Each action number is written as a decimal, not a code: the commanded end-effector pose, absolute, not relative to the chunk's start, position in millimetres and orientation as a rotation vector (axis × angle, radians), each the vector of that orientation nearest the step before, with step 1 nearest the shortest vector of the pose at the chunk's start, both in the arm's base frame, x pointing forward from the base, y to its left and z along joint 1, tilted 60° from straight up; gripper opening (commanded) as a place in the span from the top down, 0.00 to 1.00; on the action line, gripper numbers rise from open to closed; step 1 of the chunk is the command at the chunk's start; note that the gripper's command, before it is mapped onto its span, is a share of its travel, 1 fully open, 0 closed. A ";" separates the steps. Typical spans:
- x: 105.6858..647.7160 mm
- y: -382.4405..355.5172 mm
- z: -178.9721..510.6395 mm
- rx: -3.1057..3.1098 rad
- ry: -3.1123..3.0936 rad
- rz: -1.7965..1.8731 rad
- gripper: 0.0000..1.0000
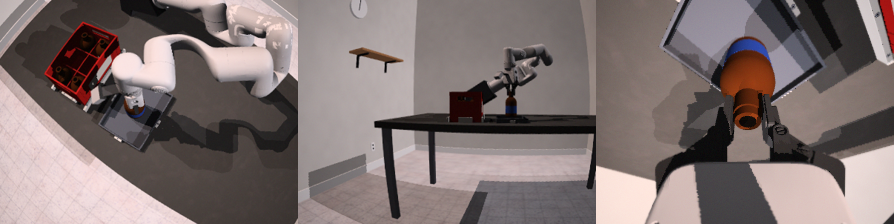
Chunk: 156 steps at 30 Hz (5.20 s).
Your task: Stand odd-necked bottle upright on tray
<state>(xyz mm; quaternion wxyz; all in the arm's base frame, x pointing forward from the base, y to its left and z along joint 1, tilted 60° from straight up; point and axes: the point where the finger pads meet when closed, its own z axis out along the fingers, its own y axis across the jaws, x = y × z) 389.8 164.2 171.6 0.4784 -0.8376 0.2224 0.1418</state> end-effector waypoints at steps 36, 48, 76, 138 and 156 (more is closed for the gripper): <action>390.7 167.0 170.2 -2.045 0.543 0.343 1.00; 390.7 169.7 168.6 -2.045 0.543 0.343 1.00; 390.6 180.0 162.8 -2.045 0.543 0.343 1.00; 390.6 182.5 161.4 -2.045 0.543 0.343 0.00; 390.6 182.5 161.4 -2.045 0.543 0.343 0.00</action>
